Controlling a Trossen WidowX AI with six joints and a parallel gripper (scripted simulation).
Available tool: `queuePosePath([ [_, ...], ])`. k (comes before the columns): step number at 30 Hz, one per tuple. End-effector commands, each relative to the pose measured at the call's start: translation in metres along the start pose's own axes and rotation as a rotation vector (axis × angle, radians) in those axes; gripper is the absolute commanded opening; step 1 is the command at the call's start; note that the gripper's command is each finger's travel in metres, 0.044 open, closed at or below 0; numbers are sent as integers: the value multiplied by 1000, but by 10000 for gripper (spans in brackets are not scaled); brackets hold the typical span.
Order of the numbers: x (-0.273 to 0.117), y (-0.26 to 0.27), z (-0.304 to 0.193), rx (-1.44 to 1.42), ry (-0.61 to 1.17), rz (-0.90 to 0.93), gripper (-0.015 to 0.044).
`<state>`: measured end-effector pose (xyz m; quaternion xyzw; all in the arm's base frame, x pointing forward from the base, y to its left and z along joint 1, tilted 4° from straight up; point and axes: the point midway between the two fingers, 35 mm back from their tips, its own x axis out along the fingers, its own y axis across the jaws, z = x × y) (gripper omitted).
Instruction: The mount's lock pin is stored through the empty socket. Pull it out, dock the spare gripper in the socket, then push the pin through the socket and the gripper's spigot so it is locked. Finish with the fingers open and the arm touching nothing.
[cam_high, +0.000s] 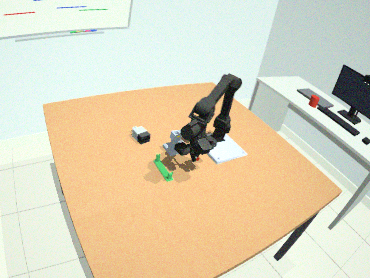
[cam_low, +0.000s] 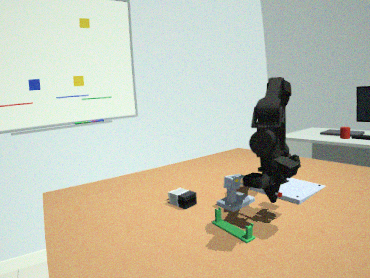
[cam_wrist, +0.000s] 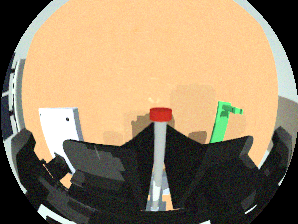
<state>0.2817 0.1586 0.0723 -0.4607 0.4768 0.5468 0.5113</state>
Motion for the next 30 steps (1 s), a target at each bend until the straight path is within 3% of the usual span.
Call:
queuePosePath([
  [1,-1,0,3,1,2,-1,0],
  [19,-30,2,6,1,6,12,0],
  [30,-27,-8,10,5,7,13,0],
])
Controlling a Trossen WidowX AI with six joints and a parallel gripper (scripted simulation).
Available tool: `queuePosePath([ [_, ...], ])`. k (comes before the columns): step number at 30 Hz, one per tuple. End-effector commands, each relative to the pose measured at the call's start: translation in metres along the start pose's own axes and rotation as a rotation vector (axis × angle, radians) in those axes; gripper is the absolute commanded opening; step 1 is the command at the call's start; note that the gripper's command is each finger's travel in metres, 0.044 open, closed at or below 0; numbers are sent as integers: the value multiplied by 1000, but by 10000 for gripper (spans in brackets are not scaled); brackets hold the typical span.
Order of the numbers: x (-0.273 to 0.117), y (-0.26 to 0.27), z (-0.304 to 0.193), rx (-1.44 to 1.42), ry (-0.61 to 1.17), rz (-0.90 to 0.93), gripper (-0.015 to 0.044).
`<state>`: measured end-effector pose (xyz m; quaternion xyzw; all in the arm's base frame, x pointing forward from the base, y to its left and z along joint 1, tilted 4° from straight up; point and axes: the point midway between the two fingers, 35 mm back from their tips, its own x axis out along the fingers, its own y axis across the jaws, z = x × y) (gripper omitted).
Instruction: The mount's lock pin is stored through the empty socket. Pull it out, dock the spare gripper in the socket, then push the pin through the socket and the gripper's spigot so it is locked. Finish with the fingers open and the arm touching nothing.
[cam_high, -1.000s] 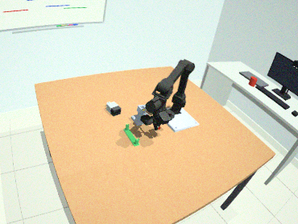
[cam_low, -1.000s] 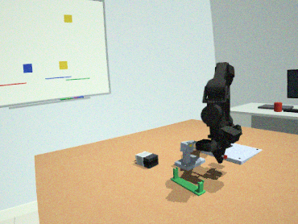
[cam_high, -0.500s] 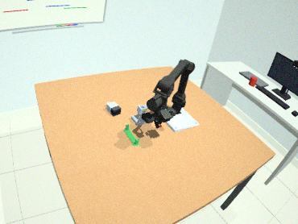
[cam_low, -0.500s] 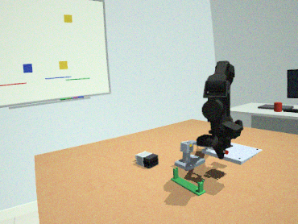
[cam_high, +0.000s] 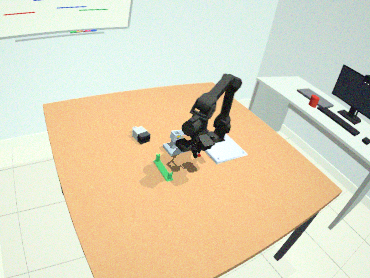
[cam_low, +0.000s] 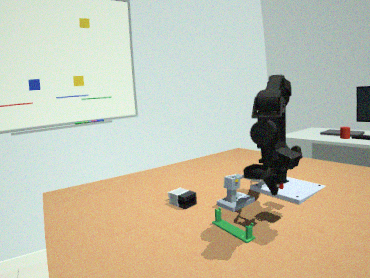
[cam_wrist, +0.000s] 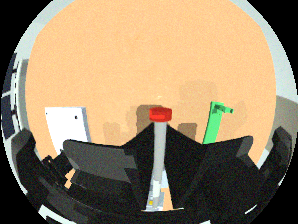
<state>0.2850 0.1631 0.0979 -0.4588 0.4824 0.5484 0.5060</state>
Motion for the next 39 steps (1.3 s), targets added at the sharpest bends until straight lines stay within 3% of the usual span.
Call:
queuePosePath([
  [1,-2,-9,4,5,-1,-2,0],
  [39,-10,-105,42,47,-8,-12,0],
])
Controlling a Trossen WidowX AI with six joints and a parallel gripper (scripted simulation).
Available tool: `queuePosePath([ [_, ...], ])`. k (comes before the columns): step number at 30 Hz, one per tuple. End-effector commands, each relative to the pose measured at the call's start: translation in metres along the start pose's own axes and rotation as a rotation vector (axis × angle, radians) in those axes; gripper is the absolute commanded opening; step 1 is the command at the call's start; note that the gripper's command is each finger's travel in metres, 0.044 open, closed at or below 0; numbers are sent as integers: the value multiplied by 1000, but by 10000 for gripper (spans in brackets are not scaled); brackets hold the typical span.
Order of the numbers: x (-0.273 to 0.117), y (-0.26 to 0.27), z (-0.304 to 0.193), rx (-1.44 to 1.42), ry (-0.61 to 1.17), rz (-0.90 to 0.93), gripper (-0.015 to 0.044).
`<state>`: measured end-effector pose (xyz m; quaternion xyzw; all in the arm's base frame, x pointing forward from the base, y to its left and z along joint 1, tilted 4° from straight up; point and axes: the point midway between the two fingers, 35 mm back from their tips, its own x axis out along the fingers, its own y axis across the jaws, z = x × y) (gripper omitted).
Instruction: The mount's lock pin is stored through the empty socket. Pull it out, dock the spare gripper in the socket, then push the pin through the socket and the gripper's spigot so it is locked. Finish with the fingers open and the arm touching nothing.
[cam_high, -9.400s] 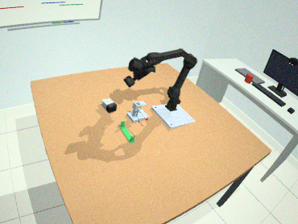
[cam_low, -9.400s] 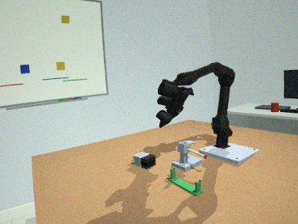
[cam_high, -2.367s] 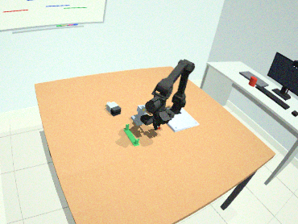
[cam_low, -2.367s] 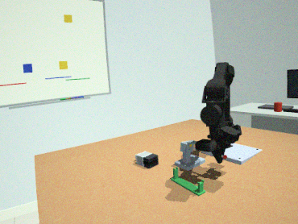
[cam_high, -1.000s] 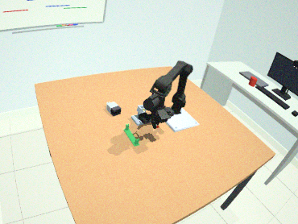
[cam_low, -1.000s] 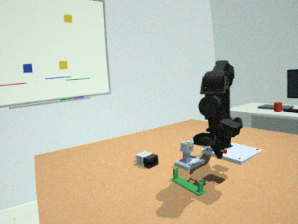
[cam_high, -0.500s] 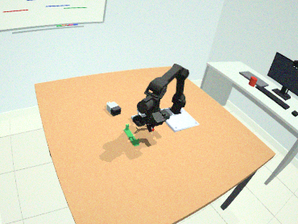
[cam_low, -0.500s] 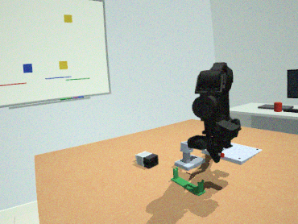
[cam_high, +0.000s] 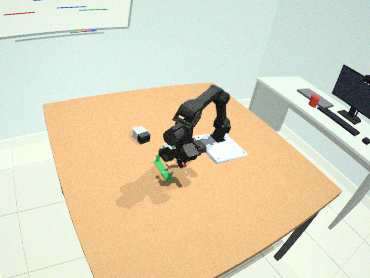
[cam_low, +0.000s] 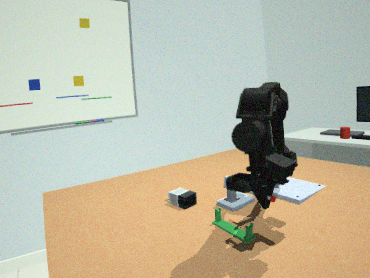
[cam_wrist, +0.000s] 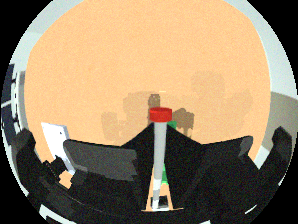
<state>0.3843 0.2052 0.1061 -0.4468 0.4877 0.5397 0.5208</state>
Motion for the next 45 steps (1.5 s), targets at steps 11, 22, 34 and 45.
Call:
queuePosePath([
  [11,4,-22,7,16,9,-6,0],
  [22,20,-23,5,16,5,-3,0],
  [34,39,-23,3,16,7,1,0],
  [45,55,-24,2,16,7,2,0],
])
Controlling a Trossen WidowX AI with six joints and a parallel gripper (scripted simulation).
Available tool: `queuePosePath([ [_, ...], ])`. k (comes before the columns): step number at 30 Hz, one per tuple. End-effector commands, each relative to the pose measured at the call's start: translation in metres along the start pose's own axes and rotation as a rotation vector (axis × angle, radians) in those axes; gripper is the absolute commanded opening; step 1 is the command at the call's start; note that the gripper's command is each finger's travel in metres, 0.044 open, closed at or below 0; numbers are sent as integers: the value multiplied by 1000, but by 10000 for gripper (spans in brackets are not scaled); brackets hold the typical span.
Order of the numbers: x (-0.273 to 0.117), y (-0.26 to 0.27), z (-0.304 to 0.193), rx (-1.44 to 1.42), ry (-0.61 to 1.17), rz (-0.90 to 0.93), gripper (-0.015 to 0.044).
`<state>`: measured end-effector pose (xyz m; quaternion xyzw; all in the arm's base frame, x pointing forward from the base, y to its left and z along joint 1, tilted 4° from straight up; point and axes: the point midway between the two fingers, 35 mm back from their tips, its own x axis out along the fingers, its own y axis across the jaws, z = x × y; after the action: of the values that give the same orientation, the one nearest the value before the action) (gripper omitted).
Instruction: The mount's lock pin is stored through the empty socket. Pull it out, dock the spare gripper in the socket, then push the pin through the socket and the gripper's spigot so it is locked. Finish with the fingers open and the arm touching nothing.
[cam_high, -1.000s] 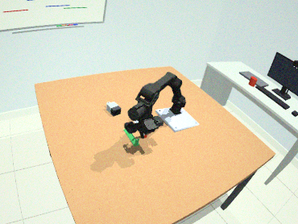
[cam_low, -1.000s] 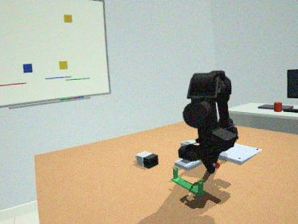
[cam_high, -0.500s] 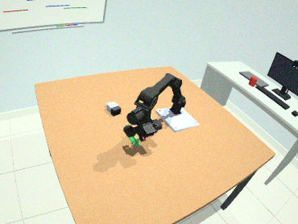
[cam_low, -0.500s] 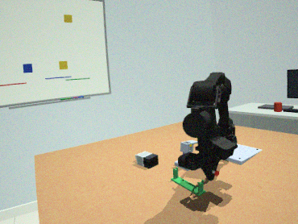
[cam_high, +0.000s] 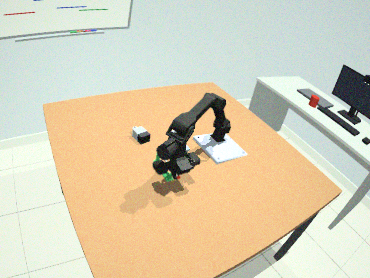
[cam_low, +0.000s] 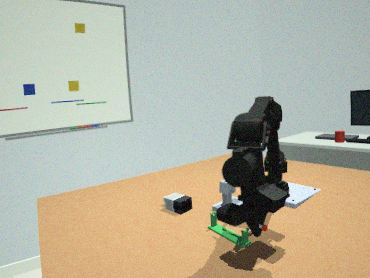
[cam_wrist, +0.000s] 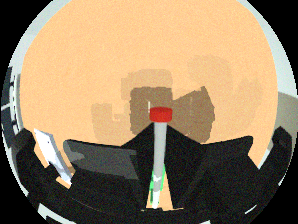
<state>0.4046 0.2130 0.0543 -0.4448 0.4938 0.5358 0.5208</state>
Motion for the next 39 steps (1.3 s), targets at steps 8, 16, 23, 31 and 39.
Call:
queuePosePath([
  [8,16,-1,-1,3,0,0,0],
  [16,22,-1,-2,3,0,0,0],
  [23,22,0,-2,0,1,2,53],
  [31,22,0,-2,0,1,2,200],
  [39,5,1,-1,1,5,10,200],
])
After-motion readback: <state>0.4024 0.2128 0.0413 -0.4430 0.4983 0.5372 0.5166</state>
